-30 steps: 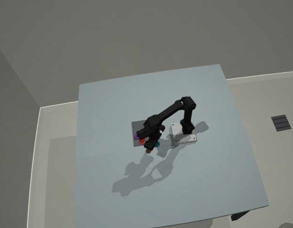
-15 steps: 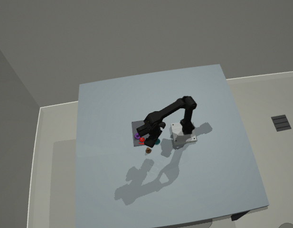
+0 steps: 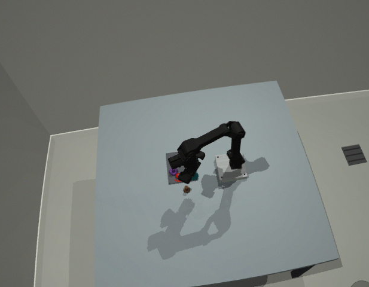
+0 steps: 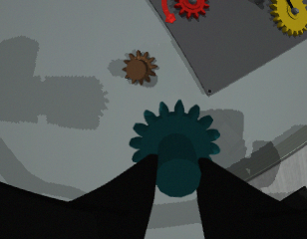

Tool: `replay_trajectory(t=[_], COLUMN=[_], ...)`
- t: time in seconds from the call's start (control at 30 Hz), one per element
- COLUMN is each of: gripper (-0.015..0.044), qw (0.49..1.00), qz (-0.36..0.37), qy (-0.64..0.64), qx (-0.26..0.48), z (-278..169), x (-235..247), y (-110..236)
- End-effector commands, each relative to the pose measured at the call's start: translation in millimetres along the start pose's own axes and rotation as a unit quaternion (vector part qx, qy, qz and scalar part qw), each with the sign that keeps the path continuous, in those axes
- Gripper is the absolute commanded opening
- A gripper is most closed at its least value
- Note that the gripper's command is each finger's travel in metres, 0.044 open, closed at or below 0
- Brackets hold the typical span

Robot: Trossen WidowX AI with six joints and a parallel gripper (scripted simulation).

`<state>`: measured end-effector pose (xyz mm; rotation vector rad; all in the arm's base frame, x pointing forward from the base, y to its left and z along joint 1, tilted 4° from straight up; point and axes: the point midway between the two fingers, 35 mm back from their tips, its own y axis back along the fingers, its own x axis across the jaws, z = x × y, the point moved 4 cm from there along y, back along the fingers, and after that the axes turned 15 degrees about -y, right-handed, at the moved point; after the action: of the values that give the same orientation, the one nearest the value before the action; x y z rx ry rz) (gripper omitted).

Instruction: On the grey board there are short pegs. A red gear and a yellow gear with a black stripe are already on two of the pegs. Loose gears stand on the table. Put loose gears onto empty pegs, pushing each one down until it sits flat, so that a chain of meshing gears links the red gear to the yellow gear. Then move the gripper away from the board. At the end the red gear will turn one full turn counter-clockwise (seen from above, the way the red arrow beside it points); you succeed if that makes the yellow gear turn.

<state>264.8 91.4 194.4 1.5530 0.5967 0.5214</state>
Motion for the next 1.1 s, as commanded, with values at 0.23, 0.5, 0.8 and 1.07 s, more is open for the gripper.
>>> replay_trajectory(t=[0.23,0.5,0.8,1.07], gripper=[0.0,0.0,0.0,0.0], qw=[1.0,1.0,1.0,1.0], qz=[0.003,0.004,0.005,0.005], qy=[0.002,0.002,0.002,0.002], qx=[-0.004,-0.005,-0.007,-0.008], z=[28,50,75,98], x=[4,5,4,1], y=[-8,-15,-25,-33])
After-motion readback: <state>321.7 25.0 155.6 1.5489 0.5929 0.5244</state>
